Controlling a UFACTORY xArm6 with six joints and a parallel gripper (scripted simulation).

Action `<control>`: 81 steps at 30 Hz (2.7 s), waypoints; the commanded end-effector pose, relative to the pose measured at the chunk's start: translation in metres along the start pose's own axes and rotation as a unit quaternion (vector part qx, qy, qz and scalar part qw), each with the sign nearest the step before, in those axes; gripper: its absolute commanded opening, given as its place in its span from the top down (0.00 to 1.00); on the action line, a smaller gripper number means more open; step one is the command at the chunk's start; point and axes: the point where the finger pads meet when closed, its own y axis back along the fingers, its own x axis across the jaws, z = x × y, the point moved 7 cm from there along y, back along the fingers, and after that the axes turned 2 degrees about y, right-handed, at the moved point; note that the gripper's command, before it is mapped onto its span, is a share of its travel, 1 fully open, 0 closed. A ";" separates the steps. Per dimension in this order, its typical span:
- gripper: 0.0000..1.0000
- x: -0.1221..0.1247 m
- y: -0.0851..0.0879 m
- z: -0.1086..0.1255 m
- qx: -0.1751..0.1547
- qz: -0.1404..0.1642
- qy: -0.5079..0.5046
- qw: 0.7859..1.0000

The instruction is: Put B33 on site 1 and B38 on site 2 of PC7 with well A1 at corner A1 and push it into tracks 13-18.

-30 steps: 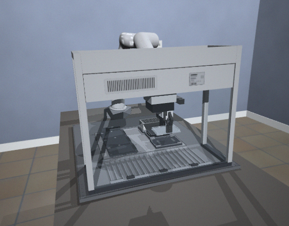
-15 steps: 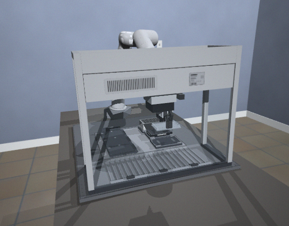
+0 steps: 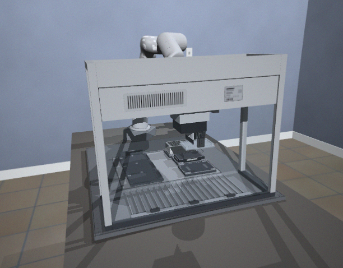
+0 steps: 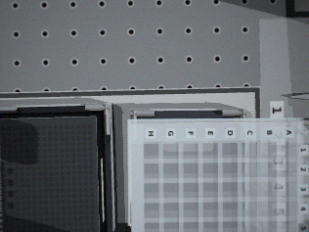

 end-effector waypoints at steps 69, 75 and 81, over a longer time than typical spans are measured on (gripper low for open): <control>1.00 -0.094 0.013 0.226 0.001 0.002 -0.695 0.719; 1.00 -0.097 0.013 0.235 0.001 0.002 -0.695 0.719; 1.00 -0.097 0.013 0.235 0.001 0.002 -0.730 0.683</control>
